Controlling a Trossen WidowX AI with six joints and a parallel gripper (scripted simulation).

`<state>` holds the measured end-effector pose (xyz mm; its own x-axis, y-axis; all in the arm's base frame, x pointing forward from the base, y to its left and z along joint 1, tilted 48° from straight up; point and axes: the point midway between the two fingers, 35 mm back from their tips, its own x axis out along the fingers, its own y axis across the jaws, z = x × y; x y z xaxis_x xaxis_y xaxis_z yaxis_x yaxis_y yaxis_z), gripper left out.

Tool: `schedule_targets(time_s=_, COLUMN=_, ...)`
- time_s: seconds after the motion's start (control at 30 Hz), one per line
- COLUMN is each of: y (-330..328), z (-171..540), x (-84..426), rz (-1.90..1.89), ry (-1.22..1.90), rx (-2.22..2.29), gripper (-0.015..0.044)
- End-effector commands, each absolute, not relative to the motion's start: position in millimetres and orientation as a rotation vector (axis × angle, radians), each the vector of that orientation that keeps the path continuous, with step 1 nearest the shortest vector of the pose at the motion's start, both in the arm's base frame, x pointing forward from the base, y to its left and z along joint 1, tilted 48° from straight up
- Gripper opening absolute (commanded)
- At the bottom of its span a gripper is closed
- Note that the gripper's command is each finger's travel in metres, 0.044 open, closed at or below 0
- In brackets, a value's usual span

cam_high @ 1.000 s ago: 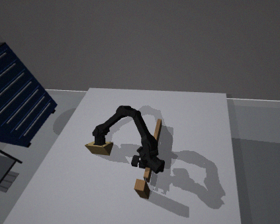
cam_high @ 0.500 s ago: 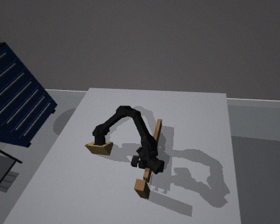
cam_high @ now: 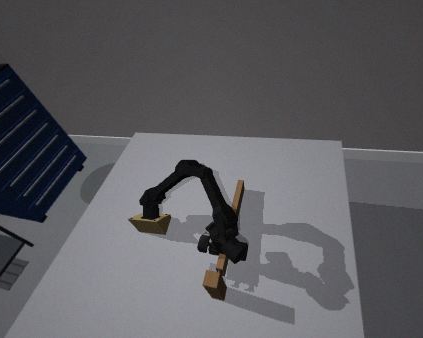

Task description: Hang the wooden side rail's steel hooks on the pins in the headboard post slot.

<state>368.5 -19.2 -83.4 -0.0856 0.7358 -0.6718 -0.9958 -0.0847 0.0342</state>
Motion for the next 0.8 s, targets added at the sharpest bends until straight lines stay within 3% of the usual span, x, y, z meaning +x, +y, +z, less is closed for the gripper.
schedule_targets(time_s=0.0, y=-24.2, z=-82.8, x=370.3, rz=1.579, ry=0.585, rx=-0.596, gripper=0.0)
schedule_targets(time_s=0.77, y=-26.5, z=-82.9, x=372.3, rz=1.579, ry=0.585, rx=-0.597, gripper=0.0)
